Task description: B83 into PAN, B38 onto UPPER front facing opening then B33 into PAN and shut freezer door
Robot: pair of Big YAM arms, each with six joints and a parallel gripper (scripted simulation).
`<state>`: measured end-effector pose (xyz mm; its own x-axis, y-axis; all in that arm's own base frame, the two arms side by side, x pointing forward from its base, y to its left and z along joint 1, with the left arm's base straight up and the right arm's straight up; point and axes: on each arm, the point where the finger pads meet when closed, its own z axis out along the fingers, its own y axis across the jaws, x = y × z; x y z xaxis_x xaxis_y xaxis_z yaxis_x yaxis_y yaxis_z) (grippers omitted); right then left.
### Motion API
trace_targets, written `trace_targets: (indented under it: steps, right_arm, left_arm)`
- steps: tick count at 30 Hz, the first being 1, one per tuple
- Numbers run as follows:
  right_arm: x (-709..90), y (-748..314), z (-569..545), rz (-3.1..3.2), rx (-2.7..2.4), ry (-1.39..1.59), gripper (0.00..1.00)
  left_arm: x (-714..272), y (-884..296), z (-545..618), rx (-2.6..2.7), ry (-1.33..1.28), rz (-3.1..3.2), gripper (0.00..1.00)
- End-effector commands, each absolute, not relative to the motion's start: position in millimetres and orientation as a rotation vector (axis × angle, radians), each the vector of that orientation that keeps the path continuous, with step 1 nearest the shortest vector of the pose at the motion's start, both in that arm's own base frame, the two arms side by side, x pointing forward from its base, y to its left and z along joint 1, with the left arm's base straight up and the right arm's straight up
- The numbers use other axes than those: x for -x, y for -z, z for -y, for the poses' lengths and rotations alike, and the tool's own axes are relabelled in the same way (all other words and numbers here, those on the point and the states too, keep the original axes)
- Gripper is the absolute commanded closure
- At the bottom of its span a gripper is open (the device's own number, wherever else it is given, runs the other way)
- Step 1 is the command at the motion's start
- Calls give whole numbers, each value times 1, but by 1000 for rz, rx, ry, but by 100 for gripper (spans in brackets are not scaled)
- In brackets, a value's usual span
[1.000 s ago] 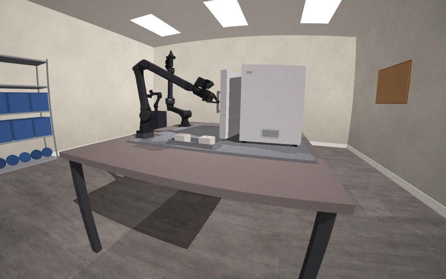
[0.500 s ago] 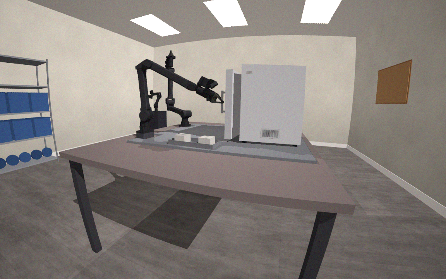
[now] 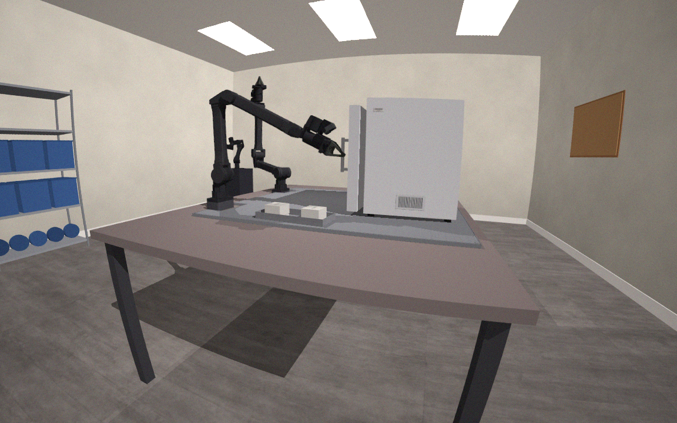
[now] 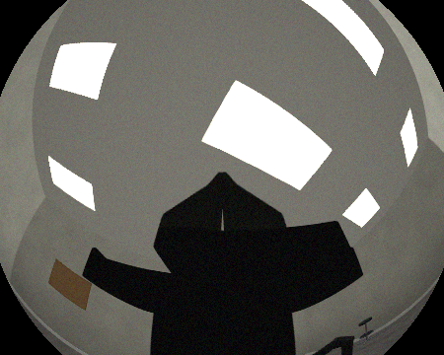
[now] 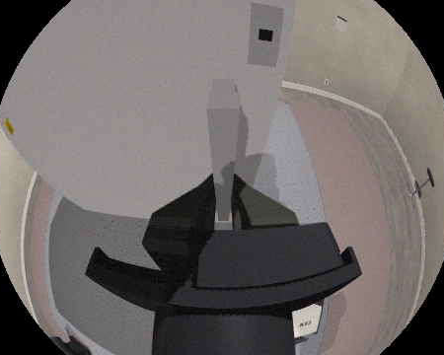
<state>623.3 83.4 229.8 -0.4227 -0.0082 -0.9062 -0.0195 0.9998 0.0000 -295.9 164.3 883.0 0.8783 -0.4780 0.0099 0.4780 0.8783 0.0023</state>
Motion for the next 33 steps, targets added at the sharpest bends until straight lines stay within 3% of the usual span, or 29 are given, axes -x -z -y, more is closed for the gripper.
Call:
trace_targets:
  steps: [1,33]
  right_arm:
    - [-634,-252,-84,-1966,18,-21,100]
    - [-647,-255,-79,-1968,28,-13,100]
  left_arm:
    - [284,-884,-159,-7,511,-26,100]
    - [284,-884,-159,-7,511,-26,100]
